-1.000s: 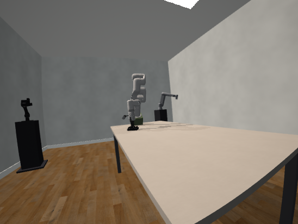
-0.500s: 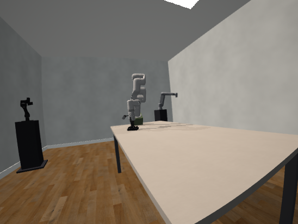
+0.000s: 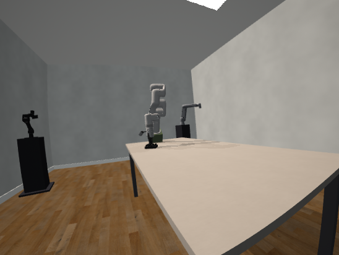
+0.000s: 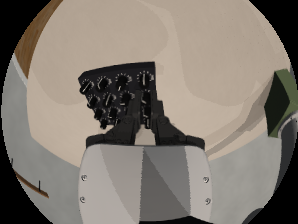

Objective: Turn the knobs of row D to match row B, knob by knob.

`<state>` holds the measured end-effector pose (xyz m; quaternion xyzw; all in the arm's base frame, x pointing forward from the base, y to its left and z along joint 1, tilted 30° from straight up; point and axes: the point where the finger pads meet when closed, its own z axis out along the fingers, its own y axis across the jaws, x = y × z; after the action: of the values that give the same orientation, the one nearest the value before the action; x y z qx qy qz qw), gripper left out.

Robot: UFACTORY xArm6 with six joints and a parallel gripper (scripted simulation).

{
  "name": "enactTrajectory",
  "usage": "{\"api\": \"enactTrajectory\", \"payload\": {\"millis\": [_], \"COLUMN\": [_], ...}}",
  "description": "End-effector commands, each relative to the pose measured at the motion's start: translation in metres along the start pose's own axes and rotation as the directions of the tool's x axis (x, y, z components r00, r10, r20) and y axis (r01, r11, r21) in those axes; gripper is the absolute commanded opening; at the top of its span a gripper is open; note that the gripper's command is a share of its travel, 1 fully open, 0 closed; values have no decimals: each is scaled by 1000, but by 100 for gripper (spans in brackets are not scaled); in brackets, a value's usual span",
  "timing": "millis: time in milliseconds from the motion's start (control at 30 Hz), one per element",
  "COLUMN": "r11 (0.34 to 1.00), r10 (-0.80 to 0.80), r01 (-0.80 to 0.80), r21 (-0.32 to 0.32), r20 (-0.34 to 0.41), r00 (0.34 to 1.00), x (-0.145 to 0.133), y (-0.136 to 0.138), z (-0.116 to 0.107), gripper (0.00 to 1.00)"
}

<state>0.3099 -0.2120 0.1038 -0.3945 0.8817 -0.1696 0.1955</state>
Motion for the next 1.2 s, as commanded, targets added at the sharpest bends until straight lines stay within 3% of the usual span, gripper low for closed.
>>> {"api": "enactTrajectory", "payload": {"millis": [0,667,1167], "r11": [1000,988,911], "r10": [4,156,412], "r01": [-4,-156,-412], "r21": [2,2,2], "r20": [0,0,1], "r00": [1000,988,911], "x": [0,0,0], "y": [-1,-1,-1], "z": [0,0,0], "gripper": [8,8,8]}}
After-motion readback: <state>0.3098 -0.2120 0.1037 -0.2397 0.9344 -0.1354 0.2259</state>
